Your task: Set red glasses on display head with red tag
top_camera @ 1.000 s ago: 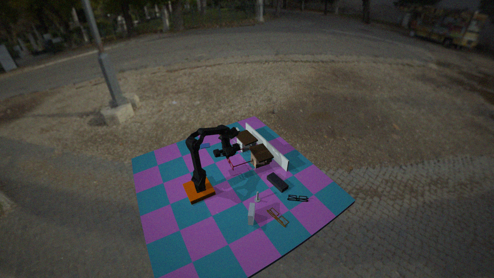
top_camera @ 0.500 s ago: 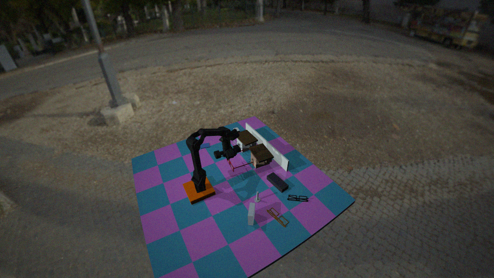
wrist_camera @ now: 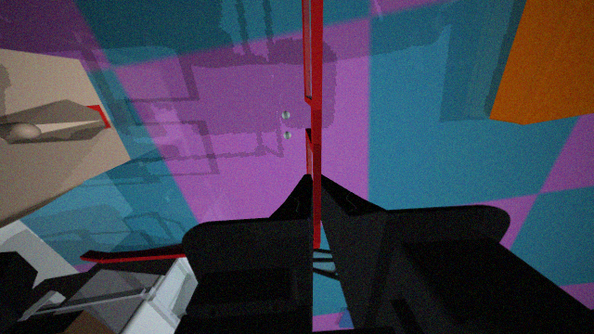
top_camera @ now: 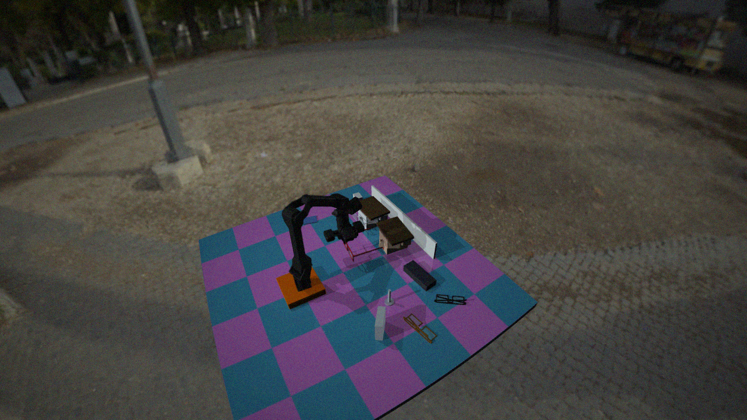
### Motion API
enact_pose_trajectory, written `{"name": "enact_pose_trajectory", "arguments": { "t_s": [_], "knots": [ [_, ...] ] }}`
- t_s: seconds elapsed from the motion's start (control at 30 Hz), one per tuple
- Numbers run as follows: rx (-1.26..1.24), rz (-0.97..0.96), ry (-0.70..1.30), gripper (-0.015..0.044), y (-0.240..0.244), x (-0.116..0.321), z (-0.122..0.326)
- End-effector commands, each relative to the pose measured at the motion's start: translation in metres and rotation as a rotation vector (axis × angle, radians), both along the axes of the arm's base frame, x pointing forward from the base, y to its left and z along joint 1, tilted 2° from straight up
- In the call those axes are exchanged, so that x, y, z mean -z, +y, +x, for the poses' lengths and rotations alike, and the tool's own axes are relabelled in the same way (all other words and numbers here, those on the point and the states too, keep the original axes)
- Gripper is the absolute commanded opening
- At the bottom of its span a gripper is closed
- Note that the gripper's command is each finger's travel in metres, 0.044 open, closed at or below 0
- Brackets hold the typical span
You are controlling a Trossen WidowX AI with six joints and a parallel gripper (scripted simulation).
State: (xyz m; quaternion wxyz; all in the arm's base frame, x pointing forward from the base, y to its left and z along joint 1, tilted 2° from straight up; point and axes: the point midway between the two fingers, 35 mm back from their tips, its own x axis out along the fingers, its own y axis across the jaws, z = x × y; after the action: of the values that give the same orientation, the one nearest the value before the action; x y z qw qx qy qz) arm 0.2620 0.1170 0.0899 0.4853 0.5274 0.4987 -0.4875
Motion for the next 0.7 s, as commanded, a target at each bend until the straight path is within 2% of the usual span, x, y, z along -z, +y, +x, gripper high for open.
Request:
{"name": "enact_pose_trajectory", "arguments": {
  "t_s": [0.0,0.67],
  "knots": [
    [-0.004,-0.001,0.007,0.0000,-0.001,0.006,-0.002],
    [-0.004,-0.002,-0.003,0.0000,-0.001,0.007,0.011]
  ]
}}
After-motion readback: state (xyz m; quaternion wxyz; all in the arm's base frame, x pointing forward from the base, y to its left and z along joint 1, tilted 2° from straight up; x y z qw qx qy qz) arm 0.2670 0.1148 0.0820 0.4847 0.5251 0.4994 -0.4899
